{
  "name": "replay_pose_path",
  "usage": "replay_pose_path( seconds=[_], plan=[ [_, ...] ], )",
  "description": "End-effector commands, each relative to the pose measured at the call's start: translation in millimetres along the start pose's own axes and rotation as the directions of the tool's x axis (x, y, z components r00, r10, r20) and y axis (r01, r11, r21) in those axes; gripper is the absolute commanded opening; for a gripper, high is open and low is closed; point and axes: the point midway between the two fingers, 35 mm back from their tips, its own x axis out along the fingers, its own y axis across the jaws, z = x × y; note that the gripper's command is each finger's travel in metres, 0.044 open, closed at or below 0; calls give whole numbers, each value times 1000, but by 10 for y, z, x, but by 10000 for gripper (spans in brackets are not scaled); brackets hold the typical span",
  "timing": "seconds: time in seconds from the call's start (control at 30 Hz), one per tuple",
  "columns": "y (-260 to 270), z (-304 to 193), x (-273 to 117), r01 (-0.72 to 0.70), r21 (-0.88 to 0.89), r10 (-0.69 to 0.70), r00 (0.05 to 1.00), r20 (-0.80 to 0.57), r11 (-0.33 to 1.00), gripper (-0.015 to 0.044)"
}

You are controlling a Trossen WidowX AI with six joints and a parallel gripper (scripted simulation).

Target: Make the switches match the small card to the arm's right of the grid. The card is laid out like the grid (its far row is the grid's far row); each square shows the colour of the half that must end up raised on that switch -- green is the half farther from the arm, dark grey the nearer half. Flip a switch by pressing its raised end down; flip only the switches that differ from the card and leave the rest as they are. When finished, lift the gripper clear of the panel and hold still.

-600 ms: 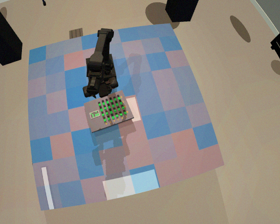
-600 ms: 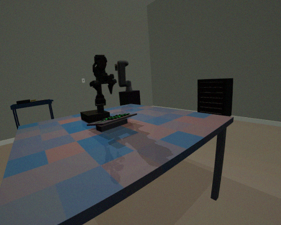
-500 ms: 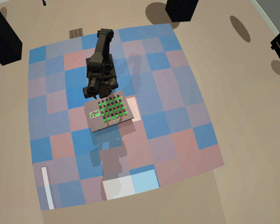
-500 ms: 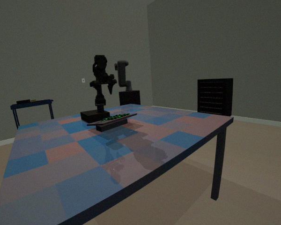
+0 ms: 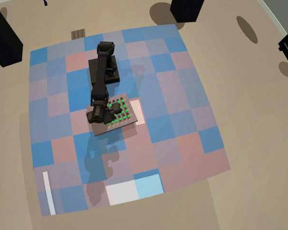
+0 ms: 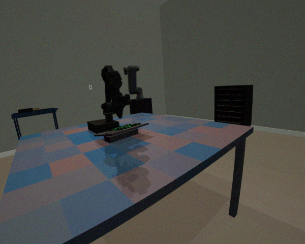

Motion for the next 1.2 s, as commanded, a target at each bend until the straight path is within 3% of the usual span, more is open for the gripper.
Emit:
replay_pose_path(
  seconds=[0.0, 1.17],
  plan=[
    [20, -45, 276, -8, 6, 8, 999, -39, 1000, 0],
    [22, -48, 516, -8, 6, 8, 999, -39, 1000, 0]
  ],
)
